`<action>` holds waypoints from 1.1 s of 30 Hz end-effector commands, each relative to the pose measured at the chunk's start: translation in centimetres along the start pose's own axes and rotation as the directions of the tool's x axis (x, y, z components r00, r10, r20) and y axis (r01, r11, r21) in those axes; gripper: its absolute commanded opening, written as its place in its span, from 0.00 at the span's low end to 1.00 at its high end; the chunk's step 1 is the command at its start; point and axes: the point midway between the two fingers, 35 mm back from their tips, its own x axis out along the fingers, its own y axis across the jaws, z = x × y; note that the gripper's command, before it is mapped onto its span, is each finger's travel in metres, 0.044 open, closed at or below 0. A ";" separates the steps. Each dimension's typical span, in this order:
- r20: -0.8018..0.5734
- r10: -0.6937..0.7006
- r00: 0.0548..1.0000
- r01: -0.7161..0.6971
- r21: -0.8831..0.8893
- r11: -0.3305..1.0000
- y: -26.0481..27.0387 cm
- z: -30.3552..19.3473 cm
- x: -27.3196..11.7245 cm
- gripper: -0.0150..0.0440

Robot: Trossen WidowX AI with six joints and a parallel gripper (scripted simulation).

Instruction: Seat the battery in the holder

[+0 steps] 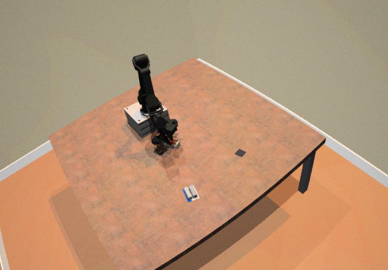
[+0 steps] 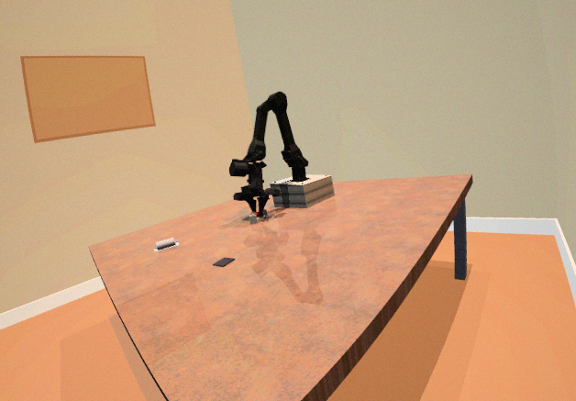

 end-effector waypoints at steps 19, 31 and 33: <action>-0.178 0.007 0.984 -0.006 0.008 1.000 0.2 -0.3 0.5 0.37; -0.263 0.004 0.965 -0.004 0.001 1.000 0.3 -0.2 0.5 0.37; -0.277 0.003 0.961 -0.003 0.000 1.000 0.3 -0.2 0.5 0.37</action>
